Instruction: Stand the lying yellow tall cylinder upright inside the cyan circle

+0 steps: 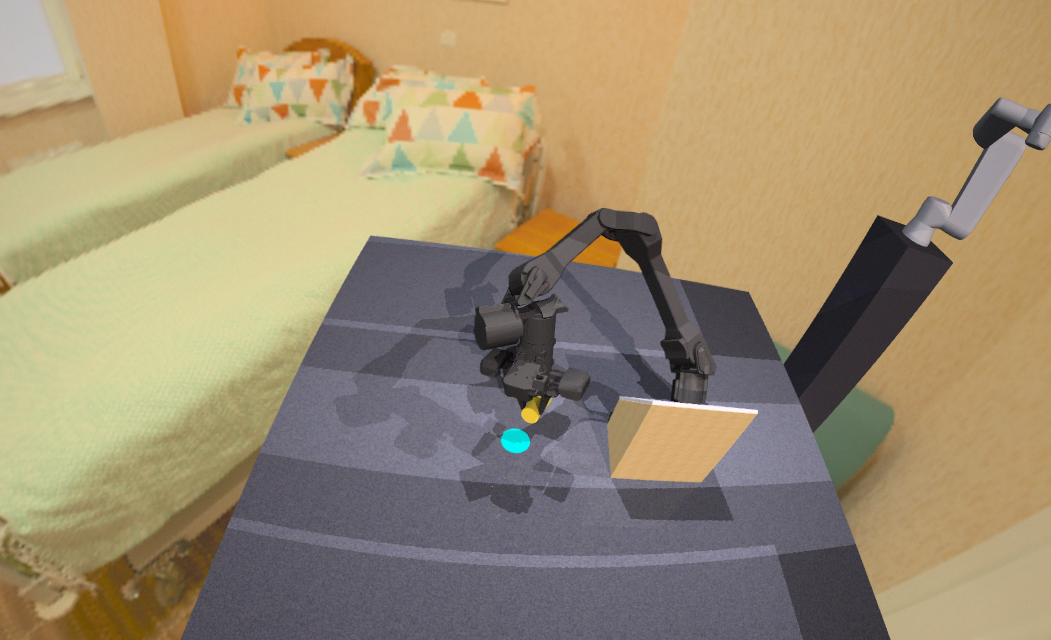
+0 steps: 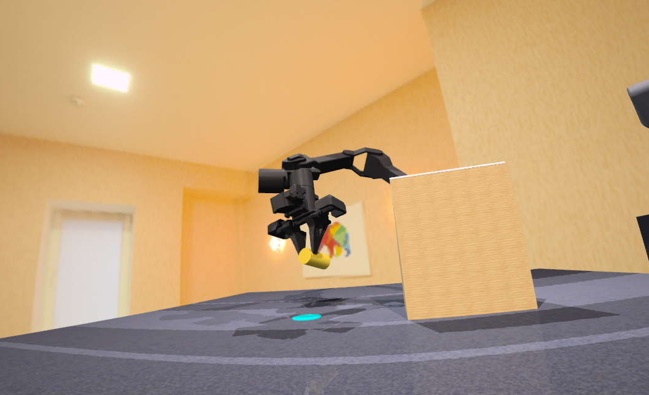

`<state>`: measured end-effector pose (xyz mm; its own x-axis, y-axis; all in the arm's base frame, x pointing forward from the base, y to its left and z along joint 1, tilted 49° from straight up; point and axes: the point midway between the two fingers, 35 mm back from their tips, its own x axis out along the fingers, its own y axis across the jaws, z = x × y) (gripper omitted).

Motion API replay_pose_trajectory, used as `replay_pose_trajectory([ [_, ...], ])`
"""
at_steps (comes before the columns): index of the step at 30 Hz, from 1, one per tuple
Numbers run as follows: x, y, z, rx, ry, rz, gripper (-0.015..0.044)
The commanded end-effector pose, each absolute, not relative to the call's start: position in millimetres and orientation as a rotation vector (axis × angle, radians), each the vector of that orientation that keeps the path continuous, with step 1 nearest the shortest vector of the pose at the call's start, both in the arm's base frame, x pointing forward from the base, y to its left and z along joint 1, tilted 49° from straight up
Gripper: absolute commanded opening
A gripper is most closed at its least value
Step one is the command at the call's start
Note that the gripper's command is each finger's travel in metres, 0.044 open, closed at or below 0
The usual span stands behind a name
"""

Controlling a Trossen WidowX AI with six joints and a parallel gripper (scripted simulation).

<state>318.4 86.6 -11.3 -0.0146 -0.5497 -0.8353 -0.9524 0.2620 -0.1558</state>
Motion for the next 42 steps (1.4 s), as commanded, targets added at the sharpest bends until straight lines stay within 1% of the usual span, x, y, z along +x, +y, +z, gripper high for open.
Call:
replay_pose_trajectory([
  [1,316.8,83.9,-13.5,-1.364,1.677,0.627,0.0105],
  [42,312.1,77.9,-24.4,-1.131,1.542,0.860,0.0105],
])
